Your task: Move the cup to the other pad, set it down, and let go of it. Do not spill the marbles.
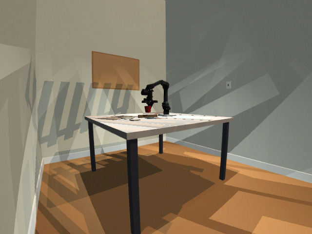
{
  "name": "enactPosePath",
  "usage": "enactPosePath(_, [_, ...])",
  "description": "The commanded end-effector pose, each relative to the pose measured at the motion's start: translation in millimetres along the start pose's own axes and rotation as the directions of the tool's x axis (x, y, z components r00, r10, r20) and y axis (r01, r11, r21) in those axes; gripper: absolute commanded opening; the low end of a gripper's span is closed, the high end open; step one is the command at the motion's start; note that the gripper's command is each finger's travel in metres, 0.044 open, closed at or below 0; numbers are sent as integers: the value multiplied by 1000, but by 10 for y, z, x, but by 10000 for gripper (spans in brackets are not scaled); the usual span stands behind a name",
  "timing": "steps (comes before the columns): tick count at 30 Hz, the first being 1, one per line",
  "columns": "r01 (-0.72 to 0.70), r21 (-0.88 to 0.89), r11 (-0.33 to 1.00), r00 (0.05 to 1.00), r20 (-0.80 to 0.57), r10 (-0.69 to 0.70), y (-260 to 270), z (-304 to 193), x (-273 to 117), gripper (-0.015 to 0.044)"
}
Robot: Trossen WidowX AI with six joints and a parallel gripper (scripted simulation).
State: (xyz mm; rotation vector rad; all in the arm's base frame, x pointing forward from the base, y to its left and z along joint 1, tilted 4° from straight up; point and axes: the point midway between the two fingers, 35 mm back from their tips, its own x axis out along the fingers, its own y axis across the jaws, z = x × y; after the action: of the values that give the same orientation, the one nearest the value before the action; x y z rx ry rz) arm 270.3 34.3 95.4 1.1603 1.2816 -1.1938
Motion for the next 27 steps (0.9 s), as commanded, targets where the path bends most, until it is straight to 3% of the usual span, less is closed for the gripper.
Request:
enactPosePath(1, [-3, -5, 1000, 1000, 7, 3, -46, 110, -8, 0])
enactPosePath(27, [-2, -5, 1000, 1000, 12, 2, -205, 611, -29, 0])
